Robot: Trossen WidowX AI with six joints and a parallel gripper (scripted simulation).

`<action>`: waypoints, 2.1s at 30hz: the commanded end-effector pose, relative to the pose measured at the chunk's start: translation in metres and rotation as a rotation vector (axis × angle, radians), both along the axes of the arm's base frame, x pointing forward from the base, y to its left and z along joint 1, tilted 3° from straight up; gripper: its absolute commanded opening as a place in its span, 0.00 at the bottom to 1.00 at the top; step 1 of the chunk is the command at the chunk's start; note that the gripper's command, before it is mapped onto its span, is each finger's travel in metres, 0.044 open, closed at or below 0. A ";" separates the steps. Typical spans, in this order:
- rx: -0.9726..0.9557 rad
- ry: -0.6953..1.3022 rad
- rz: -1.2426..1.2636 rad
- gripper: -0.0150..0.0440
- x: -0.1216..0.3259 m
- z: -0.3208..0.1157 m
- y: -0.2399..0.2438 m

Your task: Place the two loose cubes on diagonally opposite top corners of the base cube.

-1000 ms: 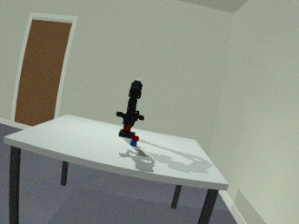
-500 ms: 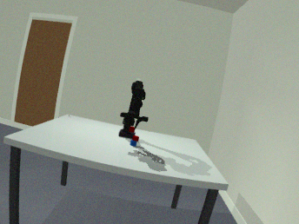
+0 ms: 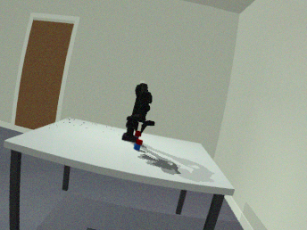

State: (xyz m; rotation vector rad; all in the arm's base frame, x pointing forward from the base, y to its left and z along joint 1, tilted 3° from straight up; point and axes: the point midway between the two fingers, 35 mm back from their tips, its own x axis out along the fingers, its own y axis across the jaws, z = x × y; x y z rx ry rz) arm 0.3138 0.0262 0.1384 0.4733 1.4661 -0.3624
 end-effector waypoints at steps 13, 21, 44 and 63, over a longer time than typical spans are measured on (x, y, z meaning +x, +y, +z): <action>-0.004 0.008 -0.018 0.43 -0.002 -0.031 0.001; -0.004 0.008 -0.018 0.43 -0.002 -0.032 0.001; -0.005 0.008 -0.009 0.43 0.002 -0.060 0.003; -0.005 0.008 -0.009 0.43 0.002 -0.062 0.003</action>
